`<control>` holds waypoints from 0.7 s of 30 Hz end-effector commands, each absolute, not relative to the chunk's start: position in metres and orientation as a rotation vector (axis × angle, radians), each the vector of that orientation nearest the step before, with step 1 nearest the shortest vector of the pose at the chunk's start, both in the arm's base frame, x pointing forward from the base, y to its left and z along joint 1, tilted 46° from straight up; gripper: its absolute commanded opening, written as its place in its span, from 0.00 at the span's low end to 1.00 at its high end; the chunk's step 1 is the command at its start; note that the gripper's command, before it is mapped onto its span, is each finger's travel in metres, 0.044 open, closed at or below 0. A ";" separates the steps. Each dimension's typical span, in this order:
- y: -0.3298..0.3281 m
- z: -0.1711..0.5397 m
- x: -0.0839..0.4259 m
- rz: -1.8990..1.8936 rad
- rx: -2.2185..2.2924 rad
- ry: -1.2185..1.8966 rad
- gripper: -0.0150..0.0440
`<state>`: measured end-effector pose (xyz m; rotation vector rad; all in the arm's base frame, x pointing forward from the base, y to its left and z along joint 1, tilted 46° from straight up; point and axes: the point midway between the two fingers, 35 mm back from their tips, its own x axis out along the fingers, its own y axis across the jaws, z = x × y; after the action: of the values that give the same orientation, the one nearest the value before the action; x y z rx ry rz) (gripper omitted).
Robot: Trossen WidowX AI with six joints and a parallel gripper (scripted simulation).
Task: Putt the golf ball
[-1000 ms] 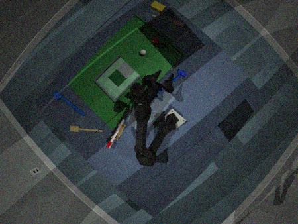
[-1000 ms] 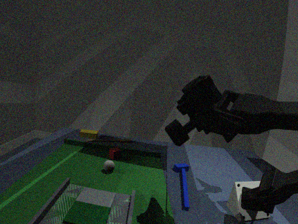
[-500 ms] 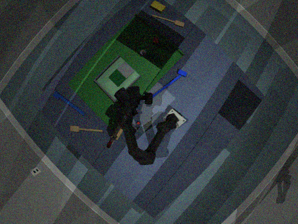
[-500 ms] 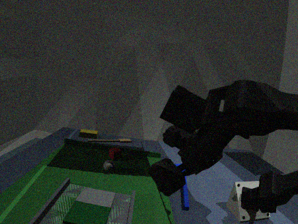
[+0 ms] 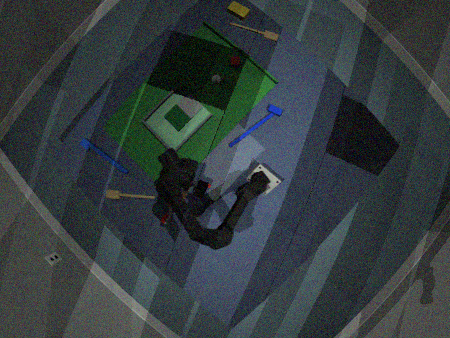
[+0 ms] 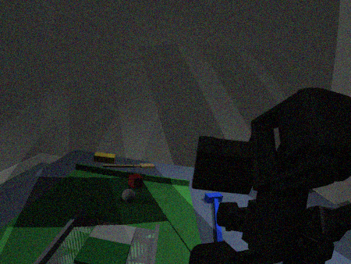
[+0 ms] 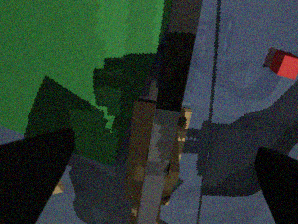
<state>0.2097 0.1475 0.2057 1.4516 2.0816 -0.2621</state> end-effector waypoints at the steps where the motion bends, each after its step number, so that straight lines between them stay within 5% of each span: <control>1: 0.154 0.215 0.206 -0.278 1.489 2.122 1.00; 21: 0.182 0.186 0.199 -0.256 1.514 2.160 1.00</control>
<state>0.2042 0.1737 0.1933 1.5118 2.1479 -0.2536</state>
